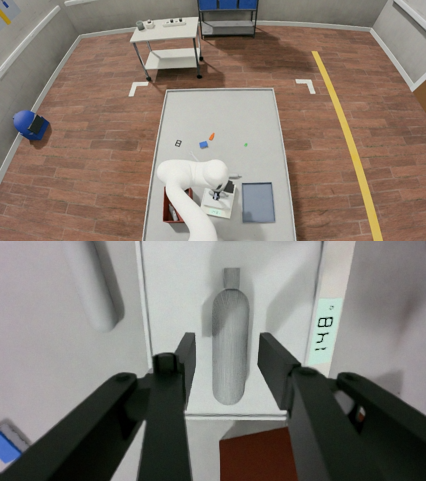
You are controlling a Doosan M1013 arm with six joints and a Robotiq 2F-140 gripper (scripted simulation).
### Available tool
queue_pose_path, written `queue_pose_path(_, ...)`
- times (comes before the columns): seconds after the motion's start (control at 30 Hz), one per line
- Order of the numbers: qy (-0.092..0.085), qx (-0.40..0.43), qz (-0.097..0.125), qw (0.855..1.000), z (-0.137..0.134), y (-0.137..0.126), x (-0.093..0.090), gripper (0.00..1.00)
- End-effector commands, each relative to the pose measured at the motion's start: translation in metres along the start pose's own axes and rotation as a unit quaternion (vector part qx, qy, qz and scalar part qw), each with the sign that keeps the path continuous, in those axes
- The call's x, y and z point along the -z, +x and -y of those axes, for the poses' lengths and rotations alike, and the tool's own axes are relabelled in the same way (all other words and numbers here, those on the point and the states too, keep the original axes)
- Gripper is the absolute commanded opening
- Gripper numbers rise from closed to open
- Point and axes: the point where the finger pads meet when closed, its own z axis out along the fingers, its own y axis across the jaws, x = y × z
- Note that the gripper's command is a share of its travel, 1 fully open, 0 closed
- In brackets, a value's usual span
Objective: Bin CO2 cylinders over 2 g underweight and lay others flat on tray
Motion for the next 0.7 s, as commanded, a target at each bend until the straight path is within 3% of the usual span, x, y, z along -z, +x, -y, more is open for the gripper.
queue_pose_path(0.0,-0.001,-0.001,0.000,1.000,0.000,0.000,0.023,0.40)
queue_pose_path(0.33,-0.001,-0.001,0.001,1.000,0.000,-0.001,0.080,0.40)
queue_pose_path(0.67,-0.003,0.004,0.000,1.000,-0.003,-0.001,0.086,0.40)
